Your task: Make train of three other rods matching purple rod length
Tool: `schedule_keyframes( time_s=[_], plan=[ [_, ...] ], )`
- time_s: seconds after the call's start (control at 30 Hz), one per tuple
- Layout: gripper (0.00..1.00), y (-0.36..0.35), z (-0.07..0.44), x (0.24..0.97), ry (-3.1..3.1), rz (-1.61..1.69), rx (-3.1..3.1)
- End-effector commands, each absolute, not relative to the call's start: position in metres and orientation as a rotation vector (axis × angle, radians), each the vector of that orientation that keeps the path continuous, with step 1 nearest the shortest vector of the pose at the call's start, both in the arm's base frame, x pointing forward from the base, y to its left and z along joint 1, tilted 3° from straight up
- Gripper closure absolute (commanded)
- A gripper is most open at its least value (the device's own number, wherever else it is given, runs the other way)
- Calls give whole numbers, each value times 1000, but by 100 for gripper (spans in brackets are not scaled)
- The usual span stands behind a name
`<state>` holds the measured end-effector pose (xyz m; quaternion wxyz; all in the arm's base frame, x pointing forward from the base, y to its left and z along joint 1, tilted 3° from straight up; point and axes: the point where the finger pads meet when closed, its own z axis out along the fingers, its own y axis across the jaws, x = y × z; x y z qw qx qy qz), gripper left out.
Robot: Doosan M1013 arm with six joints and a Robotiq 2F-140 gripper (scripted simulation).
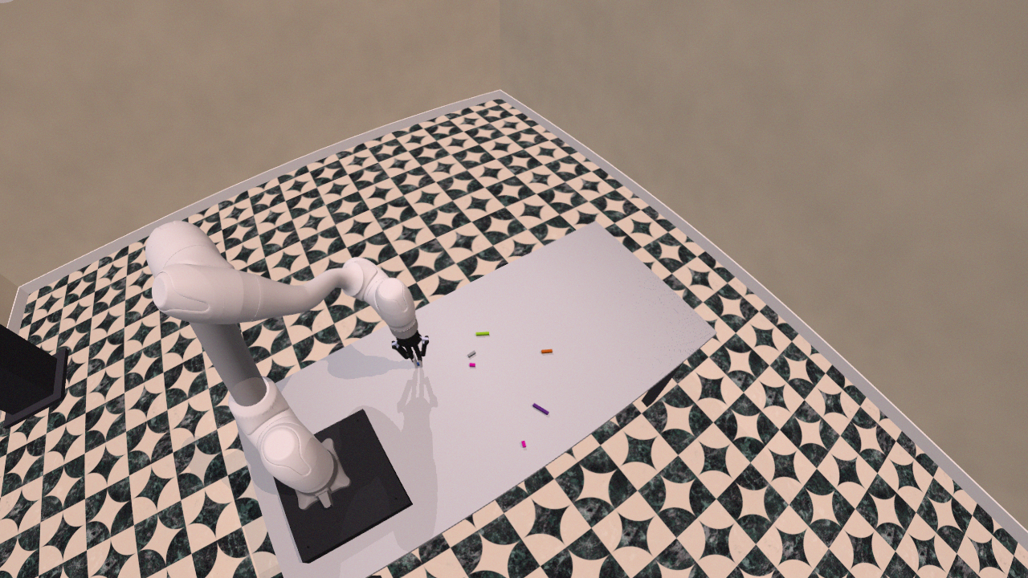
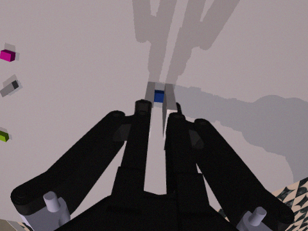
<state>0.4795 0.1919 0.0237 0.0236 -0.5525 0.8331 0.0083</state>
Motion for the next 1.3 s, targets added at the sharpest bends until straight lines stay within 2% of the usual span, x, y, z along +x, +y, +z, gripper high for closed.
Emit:
schedule_keyframes(
  time_s=[0.0, 0.27, 0.77, 1.0, 1.27],
  plan=[
    [83, 192, 24, 479, 2579, 26, -1710],
    [77, 192, 24, 479, 2579, 26, -1710],
    [77, 192, 27, 479, 2579, 26, -1710],
    [77, 191, 41, 479, 2579, 26, -1710],
    [77, 190, 83, 478, 2579, 26, -1710]
  ],
)
